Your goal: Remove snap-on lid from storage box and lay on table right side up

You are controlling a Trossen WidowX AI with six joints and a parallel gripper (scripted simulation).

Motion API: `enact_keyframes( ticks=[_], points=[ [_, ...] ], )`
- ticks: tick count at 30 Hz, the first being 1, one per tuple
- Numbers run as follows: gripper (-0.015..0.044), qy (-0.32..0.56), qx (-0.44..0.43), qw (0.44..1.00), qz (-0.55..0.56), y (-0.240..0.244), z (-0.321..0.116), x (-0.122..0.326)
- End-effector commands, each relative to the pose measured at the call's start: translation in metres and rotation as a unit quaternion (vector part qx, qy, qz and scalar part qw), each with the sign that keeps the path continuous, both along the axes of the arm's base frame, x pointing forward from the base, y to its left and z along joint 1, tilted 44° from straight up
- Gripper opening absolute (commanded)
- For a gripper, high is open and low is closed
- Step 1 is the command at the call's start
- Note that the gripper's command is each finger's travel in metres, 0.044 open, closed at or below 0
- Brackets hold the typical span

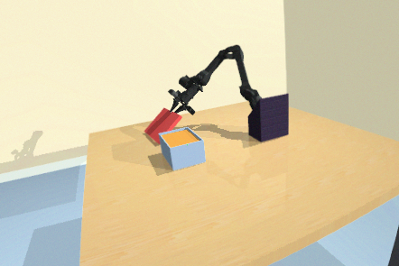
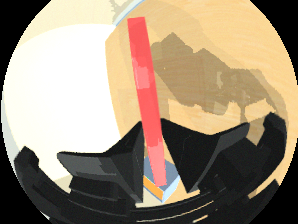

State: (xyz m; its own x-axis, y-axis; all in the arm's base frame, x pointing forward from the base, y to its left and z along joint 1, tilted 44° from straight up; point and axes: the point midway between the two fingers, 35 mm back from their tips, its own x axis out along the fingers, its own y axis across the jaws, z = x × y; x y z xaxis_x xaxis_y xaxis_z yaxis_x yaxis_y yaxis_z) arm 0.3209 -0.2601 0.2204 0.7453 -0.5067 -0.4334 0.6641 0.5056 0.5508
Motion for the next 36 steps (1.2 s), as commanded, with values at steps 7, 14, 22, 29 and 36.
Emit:
enact_keyframes(
  ticks=[7,14,22,29,36],
  points=[
    [0.0,0.011,0.009,1.0,-0.013,-0.012,-0.017,-0.004],
    [0.0,0.011,0.009,1.0,-0.013,-0.016,-0.021,-0.005],
    [0.0,0.011,0.008,1.0,-0.013,-0.02,-0.026,-0.005],
    [0.0,0.011,0.008,1.0,-0.013,-0.024,-0.03,-0.006],
    [0.0,0.011,0.008,1.0,-0.013,-0.028,-0.034,-0.006]
  ],
)
